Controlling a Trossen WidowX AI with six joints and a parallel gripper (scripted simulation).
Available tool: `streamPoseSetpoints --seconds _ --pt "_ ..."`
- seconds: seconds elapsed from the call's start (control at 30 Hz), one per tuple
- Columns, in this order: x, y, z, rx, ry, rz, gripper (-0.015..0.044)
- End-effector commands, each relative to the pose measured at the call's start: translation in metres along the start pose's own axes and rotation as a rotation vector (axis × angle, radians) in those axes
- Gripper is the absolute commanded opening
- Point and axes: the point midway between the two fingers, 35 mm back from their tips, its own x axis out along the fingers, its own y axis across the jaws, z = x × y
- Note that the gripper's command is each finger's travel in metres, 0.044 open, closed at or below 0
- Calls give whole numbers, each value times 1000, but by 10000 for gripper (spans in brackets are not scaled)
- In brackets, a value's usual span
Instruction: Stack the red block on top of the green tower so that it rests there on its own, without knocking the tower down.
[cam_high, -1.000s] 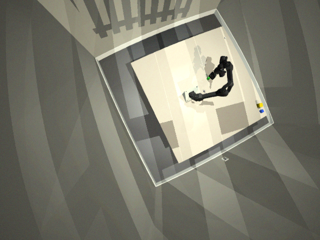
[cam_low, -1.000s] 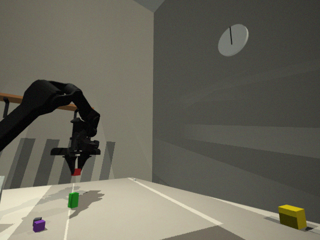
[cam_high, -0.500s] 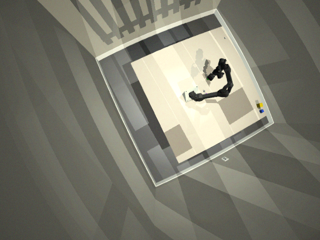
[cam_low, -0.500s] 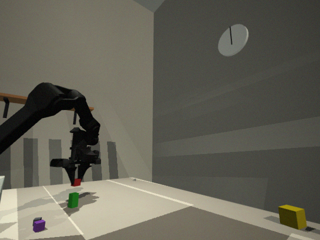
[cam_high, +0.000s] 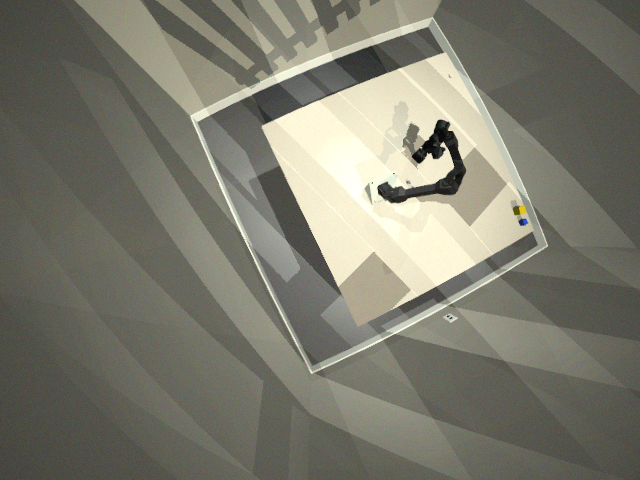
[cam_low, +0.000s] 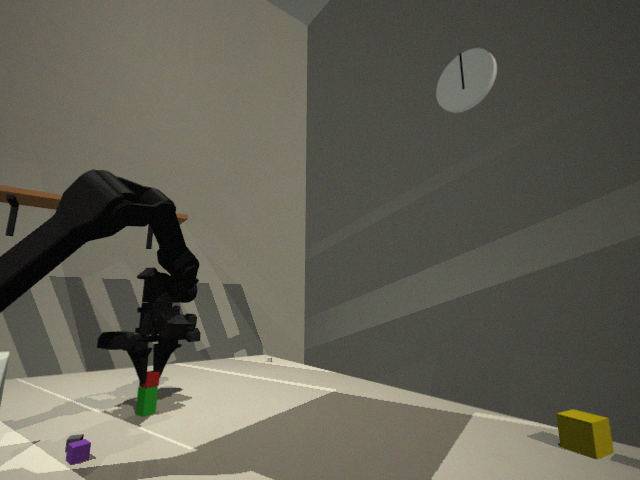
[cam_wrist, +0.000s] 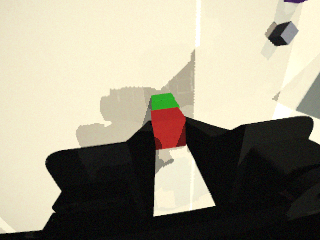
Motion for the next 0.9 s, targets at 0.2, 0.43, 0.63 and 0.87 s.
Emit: streamPoseSetpoints --seconds 0.2,0.43,0.63,0.87 --pt "1 0 0 -7 -4 1 0" --pt "1 0 0 -7 -4 1 0" --pt "1 0 0 -1 0 -1 26" --pt "1 0 0 -1 0 -1 210"
